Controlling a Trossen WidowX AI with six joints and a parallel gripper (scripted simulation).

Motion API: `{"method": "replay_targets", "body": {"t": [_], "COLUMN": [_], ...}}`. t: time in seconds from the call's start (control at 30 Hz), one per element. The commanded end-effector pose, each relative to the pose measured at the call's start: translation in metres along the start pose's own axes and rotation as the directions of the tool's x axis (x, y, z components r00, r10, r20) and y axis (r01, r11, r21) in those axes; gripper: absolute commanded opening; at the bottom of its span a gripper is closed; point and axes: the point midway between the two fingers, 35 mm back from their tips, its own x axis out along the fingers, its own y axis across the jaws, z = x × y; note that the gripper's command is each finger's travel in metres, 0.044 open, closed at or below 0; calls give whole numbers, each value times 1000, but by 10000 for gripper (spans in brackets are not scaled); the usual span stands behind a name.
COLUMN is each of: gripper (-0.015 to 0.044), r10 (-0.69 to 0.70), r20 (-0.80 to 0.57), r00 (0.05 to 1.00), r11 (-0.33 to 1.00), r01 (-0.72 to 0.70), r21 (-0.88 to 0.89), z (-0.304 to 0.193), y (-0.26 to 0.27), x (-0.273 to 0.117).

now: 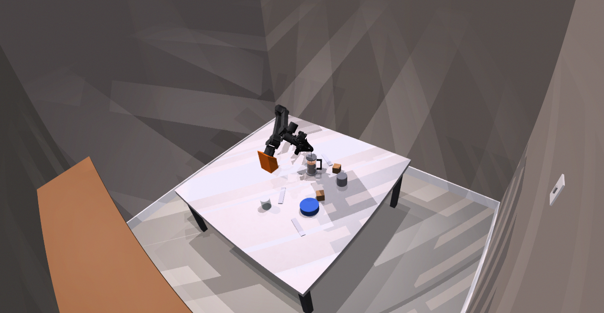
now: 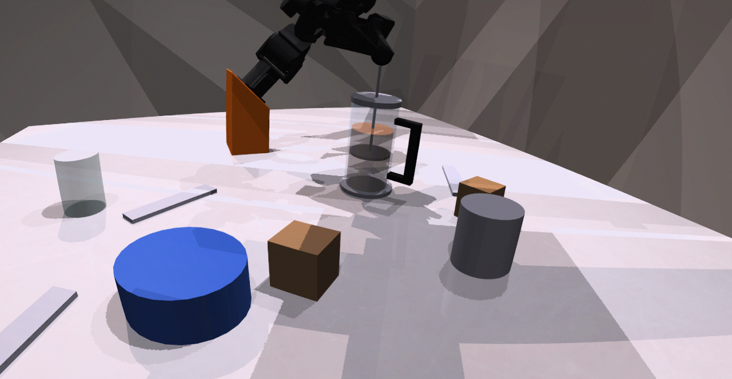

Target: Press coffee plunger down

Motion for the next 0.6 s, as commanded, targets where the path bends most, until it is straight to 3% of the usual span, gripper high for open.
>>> {"method": "replay_targets", "body": {"t": [0.0, 0.57], "gripper": [123, 123], "r10": [3, 10], "r20": [-27, -14], "r00": [1000, 1000], "r11": [999, 999], "r01": [-2, -10], "r21": [41, 44], "z": [-18, -27], "y": [-1, 1], "x": [5, 22]}}
